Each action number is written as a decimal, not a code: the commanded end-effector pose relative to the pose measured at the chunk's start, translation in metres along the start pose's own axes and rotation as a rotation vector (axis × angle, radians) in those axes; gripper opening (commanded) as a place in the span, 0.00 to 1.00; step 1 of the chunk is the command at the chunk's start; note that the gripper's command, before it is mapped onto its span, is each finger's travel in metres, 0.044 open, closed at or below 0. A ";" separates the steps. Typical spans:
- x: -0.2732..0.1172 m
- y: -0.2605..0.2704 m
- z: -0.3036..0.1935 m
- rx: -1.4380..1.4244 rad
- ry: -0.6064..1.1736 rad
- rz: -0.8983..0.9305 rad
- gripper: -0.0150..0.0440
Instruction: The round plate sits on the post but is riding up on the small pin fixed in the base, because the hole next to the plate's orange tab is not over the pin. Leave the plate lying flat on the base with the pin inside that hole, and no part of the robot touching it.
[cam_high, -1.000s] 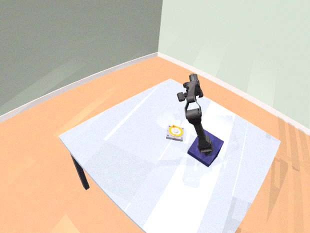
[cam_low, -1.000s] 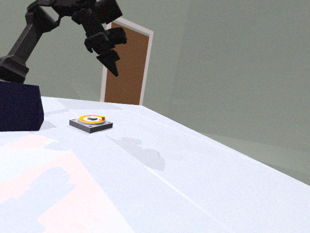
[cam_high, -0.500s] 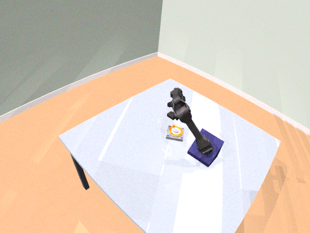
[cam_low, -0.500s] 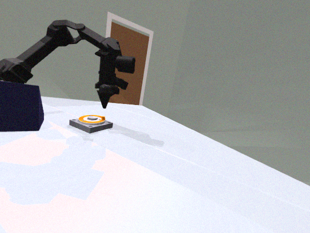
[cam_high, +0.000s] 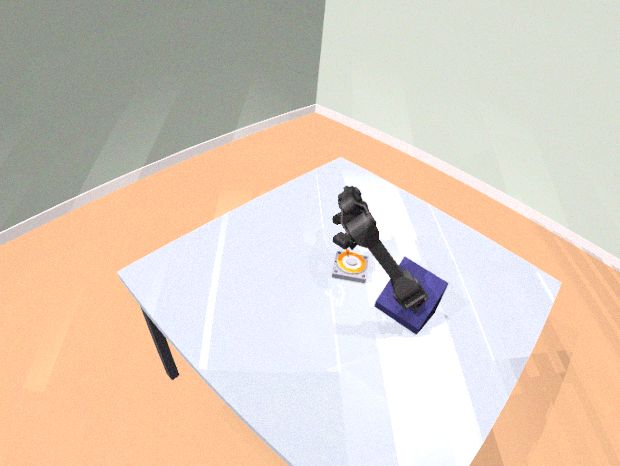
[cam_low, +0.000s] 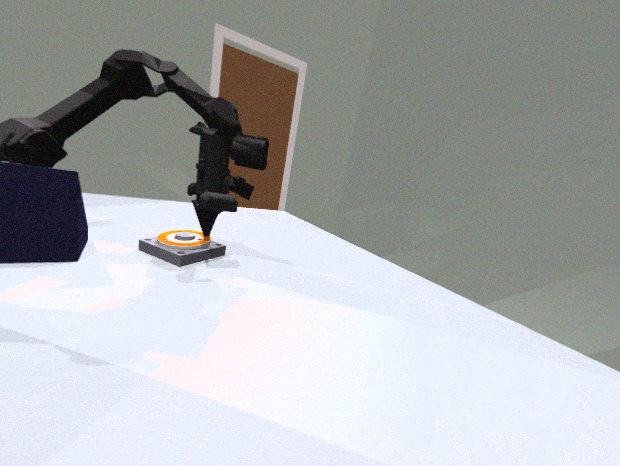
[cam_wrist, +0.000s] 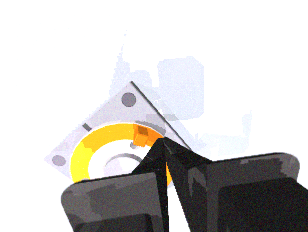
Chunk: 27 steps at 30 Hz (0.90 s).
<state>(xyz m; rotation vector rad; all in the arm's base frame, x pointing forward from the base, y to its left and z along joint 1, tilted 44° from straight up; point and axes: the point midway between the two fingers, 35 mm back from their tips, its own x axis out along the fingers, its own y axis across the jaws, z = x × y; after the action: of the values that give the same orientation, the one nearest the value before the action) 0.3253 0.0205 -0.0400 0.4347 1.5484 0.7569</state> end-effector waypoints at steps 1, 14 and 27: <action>0.007 0.000 -0.001 0.007 -0.004 0.005 0.25; 0.008 0.013 0.011 0.007 -0.004 0.006 0.25; 0.007 0.025 0.015 0.006 -0.004 0.007 0.25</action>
<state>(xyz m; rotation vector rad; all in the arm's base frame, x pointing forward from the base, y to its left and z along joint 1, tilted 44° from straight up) 0.3338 0.0416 -0.0320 0.4426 1.5484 0.7518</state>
